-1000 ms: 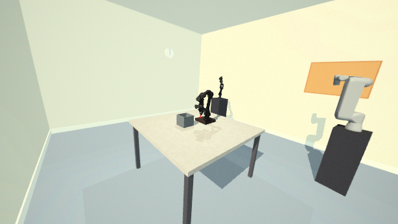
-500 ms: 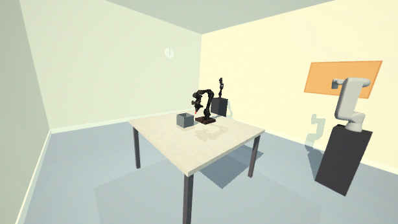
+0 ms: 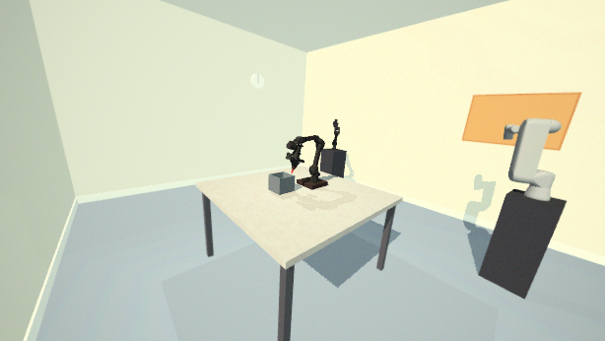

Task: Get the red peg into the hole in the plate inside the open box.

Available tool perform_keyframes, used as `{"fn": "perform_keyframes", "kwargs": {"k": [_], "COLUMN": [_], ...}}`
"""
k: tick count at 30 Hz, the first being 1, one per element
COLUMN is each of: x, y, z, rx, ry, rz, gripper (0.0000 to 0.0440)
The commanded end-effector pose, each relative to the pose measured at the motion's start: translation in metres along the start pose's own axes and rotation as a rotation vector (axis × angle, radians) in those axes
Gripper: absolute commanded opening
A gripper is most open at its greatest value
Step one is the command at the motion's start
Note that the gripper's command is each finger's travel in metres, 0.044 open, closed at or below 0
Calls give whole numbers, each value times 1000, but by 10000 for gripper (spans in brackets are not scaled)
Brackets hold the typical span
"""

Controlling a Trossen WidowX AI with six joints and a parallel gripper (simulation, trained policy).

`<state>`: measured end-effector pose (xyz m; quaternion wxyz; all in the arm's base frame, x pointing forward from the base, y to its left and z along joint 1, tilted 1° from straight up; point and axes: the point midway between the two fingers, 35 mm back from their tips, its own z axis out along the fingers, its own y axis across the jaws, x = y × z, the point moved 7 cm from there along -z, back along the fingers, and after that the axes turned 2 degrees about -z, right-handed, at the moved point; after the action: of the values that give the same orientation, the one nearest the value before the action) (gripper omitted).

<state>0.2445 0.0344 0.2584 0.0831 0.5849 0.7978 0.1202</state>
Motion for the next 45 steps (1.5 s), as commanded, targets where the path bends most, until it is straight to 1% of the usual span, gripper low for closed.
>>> {"fn": "perform_keyframes", "kwargs": {"k": [1,17,29,45], "x": [-10,-49,-72,-83], "y": [3,14,18,26], "z": [1,22,54,99], "rx": [13,73,114,122], "ry": [-11,-4,17,65], "rz": [5,31,30,-11], "gripper": [0,0,0,0]}}
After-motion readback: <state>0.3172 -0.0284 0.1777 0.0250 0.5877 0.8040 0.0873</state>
